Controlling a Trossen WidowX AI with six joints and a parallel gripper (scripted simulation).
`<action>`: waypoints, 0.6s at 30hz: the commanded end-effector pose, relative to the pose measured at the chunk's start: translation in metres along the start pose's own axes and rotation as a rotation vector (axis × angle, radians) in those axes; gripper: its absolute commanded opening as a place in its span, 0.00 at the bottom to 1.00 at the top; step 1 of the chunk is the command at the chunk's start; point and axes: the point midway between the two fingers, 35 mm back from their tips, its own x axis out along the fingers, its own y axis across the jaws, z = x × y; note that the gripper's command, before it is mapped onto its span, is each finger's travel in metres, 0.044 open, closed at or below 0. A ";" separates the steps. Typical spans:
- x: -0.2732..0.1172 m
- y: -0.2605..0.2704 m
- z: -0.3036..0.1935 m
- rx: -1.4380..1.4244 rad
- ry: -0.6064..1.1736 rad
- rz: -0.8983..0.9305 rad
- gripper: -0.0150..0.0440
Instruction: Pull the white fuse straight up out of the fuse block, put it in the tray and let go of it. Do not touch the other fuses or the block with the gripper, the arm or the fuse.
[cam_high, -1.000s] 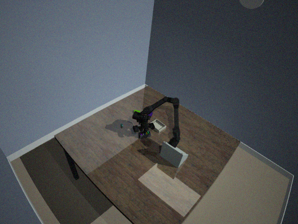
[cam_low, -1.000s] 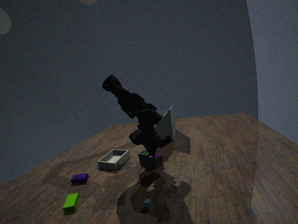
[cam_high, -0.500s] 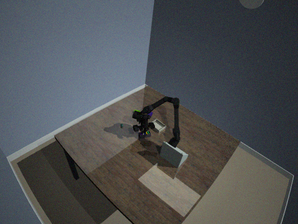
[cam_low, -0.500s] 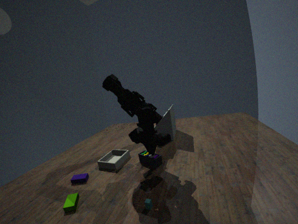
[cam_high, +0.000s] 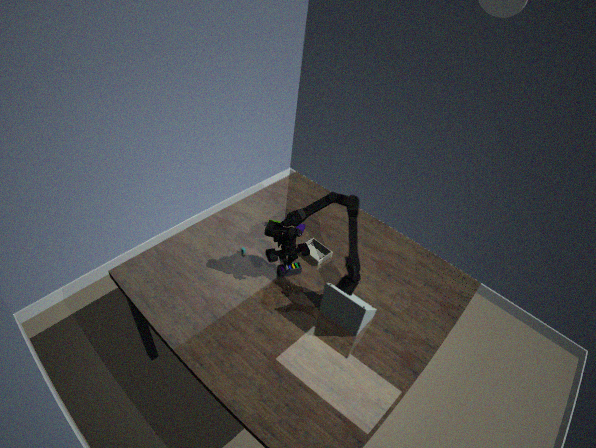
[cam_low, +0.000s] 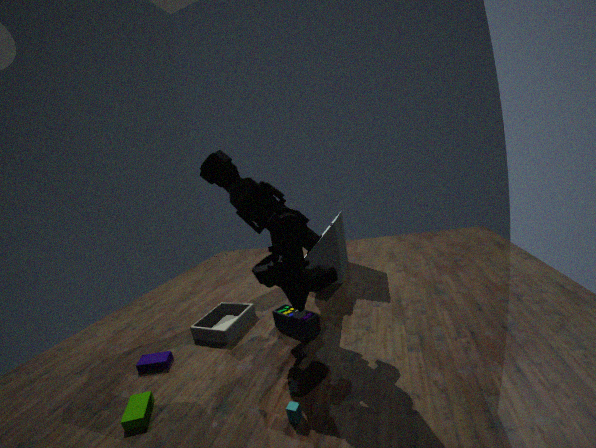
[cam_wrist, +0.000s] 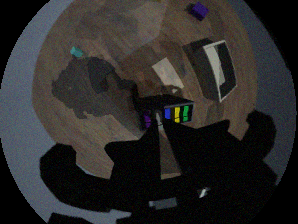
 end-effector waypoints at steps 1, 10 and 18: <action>-0.004 0.001 0.000 0.001 -0.002 0.005 0.25; -0.008 0.001 0.000 0.001 -0.002 0.005 0.25; -0.012 0.001 0.000 0.000 -0.003 0.004 0.25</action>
